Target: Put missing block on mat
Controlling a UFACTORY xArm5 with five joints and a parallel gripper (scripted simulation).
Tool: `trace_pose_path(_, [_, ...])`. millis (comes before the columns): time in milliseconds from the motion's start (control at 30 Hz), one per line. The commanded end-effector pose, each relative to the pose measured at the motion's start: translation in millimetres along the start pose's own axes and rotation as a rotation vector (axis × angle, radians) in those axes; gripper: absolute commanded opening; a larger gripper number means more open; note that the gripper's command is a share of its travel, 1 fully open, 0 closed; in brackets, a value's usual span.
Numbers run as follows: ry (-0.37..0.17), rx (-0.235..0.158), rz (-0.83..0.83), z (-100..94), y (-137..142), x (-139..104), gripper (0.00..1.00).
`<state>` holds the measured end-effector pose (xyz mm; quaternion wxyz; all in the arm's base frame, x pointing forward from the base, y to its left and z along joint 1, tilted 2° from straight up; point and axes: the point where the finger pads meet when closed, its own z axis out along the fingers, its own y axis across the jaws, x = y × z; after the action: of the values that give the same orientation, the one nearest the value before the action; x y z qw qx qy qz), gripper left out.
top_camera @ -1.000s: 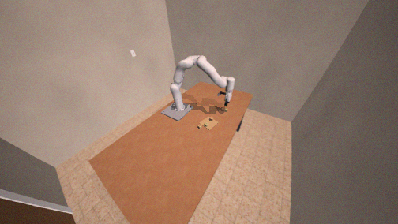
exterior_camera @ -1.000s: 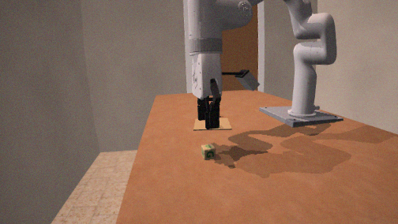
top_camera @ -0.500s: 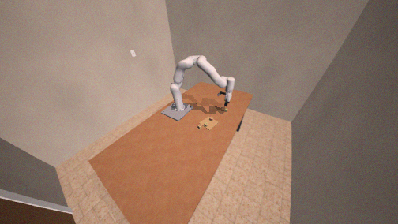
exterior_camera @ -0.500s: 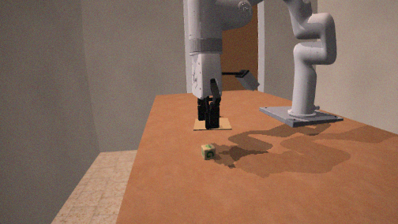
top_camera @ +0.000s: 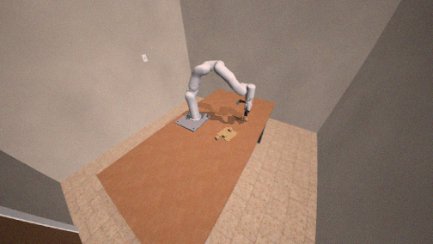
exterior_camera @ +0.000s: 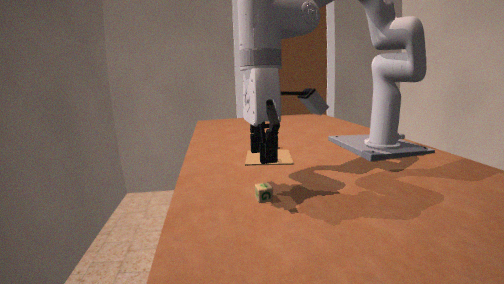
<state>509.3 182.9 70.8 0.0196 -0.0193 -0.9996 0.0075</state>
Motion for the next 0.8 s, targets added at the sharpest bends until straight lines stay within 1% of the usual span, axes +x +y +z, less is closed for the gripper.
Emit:
trace_pose_path(0, [-0.004,-0.002,0.0,-1.8,0.5,-1.2,0.69])
trace_pose_path(500, [-0.004,-0.002,0.0,2.5,0.5,-1.3,0.69])
trace_pose_path(767, [-0.004,-0.002,0.0,11.3,0.5,-1.2,0.69])
